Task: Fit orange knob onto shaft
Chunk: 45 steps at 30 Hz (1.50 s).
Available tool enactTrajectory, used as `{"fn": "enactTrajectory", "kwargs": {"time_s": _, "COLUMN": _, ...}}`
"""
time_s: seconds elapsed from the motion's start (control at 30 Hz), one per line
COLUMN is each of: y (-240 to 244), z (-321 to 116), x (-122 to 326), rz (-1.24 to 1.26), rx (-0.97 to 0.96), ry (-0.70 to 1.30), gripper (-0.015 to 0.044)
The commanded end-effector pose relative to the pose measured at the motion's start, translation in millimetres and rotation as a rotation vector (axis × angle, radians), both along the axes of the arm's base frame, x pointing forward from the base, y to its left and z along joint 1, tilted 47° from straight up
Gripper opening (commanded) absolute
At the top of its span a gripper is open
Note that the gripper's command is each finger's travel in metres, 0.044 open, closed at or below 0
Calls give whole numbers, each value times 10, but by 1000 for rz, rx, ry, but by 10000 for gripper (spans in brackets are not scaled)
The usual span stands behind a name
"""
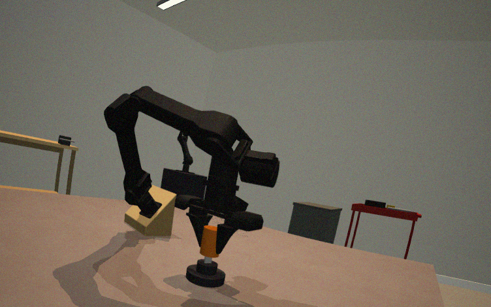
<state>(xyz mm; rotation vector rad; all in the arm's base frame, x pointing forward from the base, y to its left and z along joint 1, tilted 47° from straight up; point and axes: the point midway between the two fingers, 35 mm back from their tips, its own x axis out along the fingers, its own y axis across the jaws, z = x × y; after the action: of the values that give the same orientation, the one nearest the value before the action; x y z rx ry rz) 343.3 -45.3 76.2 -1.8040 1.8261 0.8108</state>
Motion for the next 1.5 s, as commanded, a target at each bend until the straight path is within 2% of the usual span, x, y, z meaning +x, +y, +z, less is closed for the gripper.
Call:
{"fn": "enactTrajectory", "kwargs": {"time_s": 0.0, "y": 7, "z": -4, "x": 27, "rz": 24, "rx": 2, "ry": 15, "gripper": 0}}
{"fn": "enactTrajectory", "kwargs": {"time_s": 0.57, "y": 16, "z": 8, "x": 5, "rz": 24, "rx": 2, "ry": 15, "gripper": 0}}
{"fn": "enactTrajectory", "kwargs": {"time_s": 0.83, "y": 16, "z": 20, "x": -28, "rz": 166, "rx": 12, "ry": 169, "gripper": 0}}
{"fn": "enactTrajectory", "kwargs": {"time_s": 1.47, "y": 11, "z": 14, "x": 16, "rz": 166, "rx": 11, "ry": 168, "gripper": 0}}
